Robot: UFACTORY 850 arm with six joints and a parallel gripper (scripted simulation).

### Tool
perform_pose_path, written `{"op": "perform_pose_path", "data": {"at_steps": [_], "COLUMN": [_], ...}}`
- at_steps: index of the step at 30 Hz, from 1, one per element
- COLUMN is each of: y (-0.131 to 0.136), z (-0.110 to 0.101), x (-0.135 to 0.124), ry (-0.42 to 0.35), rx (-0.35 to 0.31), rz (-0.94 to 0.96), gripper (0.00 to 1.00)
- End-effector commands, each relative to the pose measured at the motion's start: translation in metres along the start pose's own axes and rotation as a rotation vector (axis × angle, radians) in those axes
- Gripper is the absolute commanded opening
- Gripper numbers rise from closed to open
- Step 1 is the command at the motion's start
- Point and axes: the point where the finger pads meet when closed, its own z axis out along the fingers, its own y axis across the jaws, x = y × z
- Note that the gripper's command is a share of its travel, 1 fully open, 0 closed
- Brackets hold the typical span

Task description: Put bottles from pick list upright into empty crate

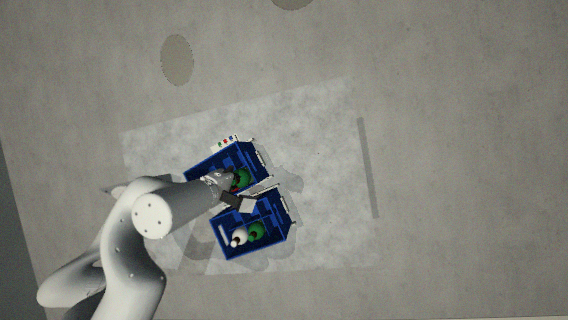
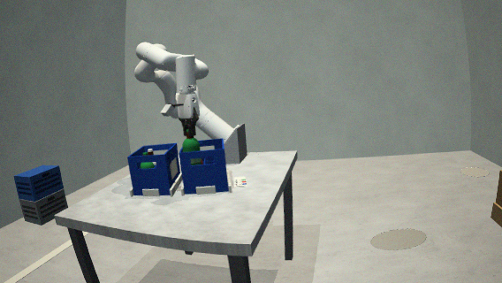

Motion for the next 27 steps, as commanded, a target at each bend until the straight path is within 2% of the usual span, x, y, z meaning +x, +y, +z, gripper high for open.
{"op": "perform_pose_path", "data": {"at_steps": [1,27], "y": [0.0,0.0], "z": [0.002,0.024], "x": [0.001,0.001], "ry": [0.001,0.001], "rx": [0.002,0.002], "rz": [0.001,0.001], "gripper": [0.0,0.0]}}
